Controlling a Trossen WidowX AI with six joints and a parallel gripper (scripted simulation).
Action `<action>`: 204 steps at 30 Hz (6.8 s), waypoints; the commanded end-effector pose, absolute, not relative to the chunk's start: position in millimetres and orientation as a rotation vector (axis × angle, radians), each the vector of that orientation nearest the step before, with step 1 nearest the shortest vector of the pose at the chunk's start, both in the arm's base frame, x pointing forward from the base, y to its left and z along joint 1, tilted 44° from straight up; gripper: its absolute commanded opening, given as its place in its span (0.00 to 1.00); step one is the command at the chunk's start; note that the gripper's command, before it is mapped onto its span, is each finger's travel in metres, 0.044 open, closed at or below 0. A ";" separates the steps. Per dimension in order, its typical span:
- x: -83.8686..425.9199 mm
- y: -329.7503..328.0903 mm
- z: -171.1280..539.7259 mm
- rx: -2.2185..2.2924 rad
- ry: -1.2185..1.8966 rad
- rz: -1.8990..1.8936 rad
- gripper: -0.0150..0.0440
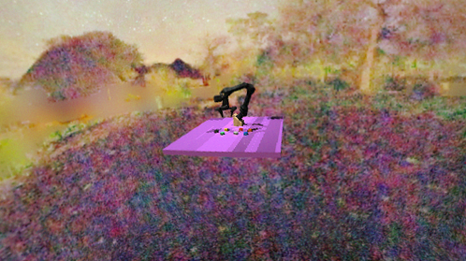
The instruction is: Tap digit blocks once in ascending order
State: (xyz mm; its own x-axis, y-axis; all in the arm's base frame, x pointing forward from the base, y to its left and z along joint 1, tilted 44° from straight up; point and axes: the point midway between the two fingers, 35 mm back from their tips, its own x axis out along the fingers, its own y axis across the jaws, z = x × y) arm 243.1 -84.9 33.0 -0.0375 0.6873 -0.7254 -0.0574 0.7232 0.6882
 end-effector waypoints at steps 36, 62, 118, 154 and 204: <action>251.1 69.6 179.3 0.538 1.491 0.670 0.93; 279.9 68.9 181.7 0.538 1.489 0.671 0.93; 341.8 -2.4 105.5 0.533 1.487 0.668 0.93; 353.6 -82.9 28.4 0.528 1.486 0.664 0.93; 339.0 63.6 38.3 0.535 1.485 0.671 0.29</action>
State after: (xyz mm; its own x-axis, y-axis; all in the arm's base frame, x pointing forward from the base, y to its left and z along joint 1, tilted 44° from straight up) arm 341.8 59.0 43.9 -0.0241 0.6930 -0.7206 -0.0887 0.7165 0.6920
